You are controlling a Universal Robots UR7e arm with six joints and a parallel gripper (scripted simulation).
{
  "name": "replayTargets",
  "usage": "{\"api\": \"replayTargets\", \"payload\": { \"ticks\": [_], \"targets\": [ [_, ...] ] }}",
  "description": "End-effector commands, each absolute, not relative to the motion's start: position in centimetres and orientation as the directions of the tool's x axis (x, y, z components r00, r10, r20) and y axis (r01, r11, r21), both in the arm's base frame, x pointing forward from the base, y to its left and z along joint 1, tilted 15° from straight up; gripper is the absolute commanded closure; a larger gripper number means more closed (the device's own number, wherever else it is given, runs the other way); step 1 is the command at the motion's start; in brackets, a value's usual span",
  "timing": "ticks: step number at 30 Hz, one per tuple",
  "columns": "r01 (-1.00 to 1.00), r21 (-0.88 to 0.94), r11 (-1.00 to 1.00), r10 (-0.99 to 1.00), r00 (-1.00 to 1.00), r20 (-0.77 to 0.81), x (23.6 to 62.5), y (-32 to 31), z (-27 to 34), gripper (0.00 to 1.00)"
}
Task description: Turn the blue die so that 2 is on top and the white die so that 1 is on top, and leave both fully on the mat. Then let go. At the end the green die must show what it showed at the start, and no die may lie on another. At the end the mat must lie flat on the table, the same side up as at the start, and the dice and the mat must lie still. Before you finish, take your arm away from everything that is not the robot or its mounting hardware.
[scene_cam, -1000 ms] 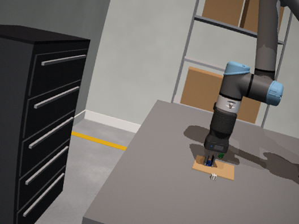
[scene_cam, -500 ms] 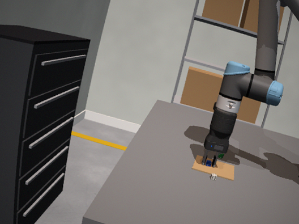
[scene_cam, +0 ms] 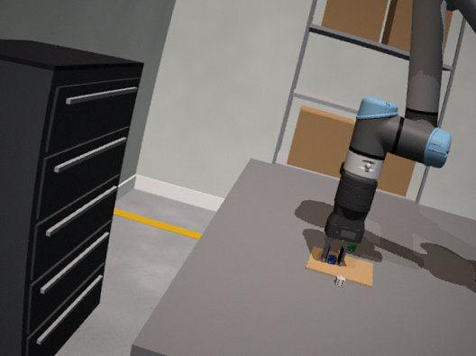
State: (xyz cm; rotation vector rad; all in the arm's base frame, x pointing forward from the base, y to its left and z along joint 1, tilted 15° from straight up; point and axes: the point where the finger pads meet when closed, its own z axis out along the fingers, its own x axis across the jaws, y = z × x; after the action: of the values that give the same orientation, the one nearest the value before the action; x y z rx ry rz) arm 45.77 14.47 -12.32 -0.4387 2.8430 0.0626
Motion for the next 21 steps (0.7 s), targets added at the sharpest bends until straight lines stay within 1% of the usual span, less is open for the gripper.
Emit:
{"api": "replayTargets", "payload": {
  "ticks": [1, 21],
  "targets": [
    [-0.302, 0.002, 0.953, -0.290, -0.919, -0.266, 45.7, 14.5, -12.0, 0.36],
    [-0.302, 0.002, 0.953, -0.290, -0.919, -0.266, 44.3, 14.0, -6.4, 0.36]
  ]
}}
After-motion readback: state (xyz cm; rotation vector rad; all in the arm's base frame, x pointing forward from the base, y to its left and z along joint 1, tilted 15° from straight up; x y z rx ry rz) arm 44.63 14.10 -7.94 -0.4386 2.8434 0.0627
